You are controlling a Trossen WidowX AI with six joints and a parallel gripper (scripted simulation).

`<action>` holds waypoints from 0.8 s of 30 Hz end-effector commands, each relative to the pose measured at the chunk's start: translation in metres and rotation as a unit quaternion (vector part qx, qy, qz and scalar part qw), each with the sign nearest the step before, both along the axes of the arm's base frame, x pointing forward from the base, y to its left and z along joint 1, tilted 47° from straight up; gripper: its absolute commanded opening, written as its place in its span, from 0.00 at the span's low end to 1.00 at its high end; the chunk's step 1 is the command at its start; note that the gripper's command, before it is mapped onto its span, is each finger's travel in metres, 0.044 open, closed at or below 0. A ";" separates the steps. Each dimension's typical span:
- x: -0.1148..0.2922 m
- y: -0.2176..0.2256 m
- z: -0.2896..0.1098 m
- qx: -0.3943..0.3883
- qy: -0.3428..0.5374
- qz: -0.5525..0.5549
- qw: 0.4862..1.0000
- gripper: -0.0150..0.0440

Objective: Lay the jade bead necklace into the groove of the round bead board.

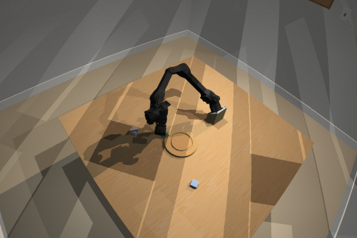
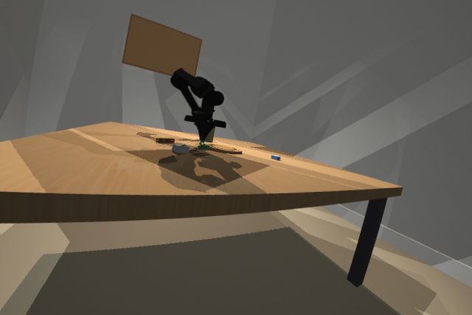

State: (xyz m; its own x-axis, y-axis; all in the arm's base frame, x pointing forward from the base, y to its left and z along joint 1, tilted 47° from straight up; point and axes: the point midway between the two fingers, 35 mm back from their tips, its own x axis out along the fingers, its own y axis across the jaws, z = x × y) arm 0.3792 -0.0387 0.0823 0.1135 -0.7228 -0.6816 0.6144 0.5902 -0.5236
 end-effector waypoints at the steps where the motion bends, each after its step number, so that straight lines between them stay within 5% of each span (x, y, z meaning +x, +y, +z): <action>1: 0.001 0.002 0.005 -0.001 -0.006 -0.002 1.000 0.25; 24: -0.030 0.046 -0.047 0.002 -0.004 -0.002 1.000 0.25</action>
State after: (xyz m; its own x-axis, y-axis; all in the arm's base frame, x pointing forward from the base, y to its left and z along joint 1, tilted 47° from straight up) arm 0.3581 -0.0002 0.0479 0.1246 -0.7217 -0.6809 0.6239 0.5905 -0.5118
